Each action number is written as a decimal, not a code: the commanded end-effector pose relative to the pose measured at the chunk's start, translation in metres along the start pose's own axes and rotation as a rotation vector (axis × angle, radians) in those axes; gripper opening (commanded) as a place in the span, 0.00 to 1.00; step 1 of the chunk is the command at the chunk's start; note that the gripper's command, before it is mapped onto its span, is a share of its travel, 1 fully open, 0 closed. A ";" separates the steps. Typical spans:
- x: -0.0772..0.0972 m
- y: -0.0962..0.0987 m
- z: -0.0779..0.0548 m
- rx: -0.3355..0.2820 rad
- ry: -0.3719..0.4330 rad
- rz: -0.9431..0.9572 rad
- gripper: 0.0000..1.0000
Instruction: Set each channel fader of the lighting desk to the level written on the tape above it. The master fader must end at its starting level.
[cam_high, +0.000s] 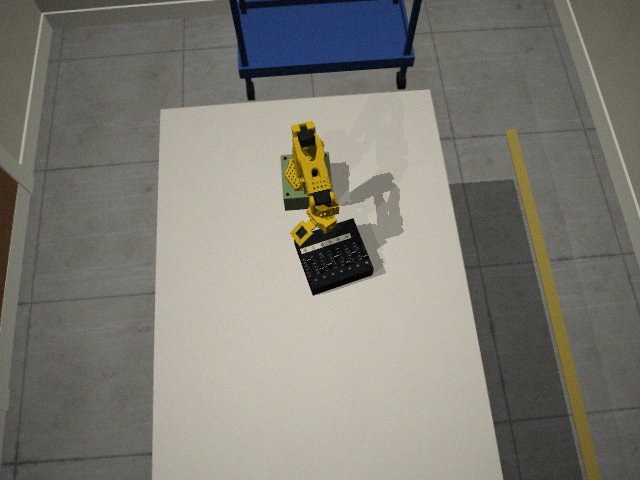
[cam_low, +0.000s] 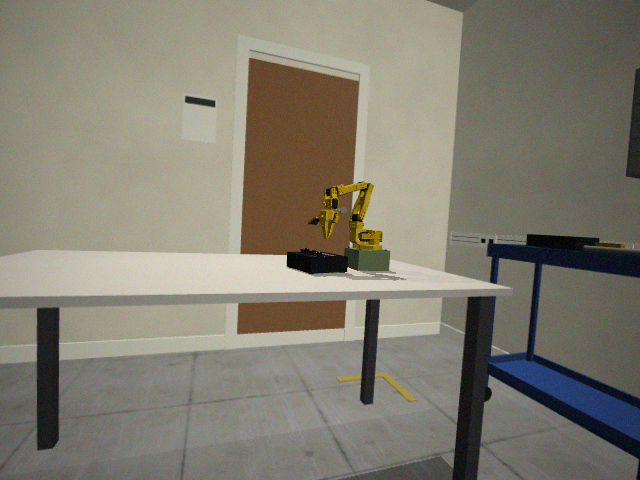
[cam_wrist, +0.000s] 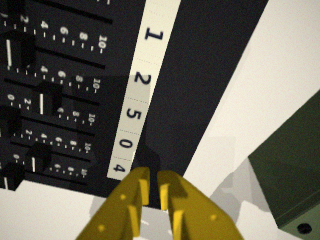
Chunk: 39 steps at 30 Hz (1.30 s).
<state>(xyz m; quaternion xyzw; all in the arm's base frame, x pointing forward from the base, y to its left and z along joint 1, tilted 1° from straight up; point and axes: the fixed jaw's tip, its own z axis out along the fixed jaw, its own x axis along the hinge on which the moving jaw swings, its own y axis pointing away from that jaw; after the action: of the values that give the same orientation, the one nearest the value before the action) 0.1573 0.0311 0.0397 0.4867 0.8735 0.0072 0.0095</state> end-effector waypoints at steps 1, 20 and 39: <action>-0.009 -0.004 -0.001 0.012 0.004 0.066 0.00; -0.087 -0.051 -0.008 0.017 -0.003 0.612 0.00; -0.131 -0.135 -0.014 0.021 -0.009 1.136 0.00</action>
<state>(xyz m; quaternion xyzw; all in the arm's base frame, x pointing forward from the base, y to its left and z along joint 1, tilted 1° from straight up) 0.1189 -0.1441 0.0520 0.8671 0.4980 0.0011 0.0102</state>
